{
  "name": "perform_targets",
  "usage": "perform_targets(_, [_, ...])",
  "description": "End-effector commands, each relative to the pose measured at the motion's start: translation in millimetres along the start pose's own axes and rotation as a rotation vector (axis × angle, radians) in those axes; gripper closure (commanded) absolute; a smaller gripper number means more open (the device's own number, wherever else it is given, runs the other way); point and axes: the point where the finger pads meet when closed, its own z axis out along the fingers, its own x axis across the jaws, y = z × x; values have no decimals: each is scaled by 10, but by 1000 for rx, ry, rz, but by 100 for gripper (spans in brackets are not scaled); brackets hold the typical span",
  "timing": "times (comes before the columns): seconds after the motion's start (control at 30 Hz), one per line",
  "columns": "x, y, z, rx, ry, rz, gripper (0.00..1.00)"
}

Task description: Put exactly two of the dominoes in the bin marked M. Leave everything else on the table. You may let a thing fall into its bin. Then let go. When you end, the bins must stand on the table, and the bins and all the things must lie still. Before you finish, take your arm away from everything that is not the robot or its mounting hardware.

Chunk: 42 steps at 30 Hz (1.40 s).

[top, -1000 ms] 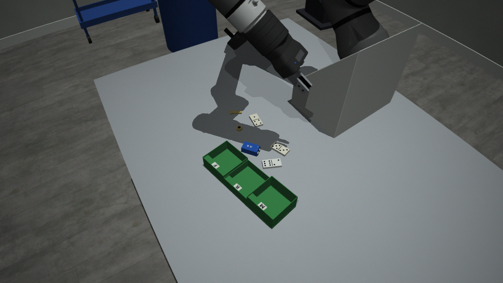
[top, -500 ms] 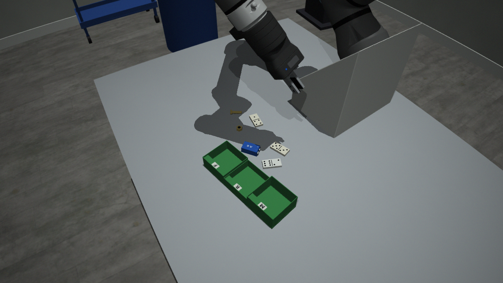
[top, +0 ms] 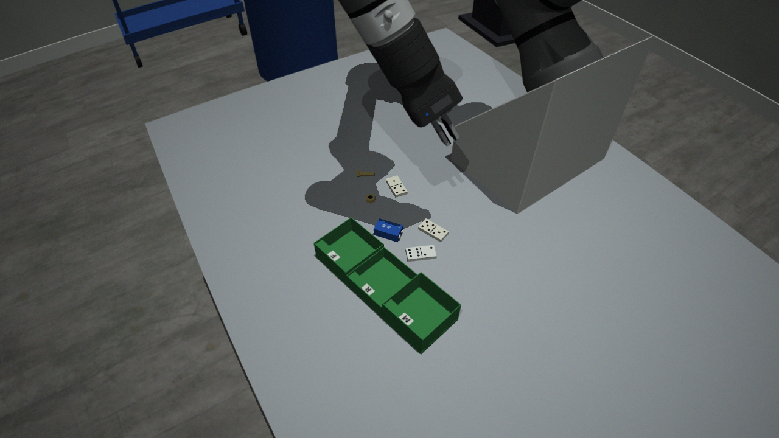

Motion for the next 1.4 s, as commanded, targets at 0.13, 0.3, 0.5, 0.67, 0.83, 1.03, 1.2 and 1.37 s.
perform_targets(0.13, [-91,-66,-52,62,-82,234,69])
perform_targets(0.3, [-91,-67,-52,75,-105,295,69])
perform_targets(0.5, [-177,-107,-115,93,-178,464,69])
perform_targets(0.67, [-206,-117,-138,99,-229,577,69])
perform_targets(0.83, [-235,-124,-163,101,-270,666,69])
perform_targets(1.03, [-295,-134,-216,94,-340,811,69])
perform_targets(1.2, [-325,-136,-245,85,-395,922,69])
perform_targets(1.37, [-388,-136,-307,65,-450,1032,69])
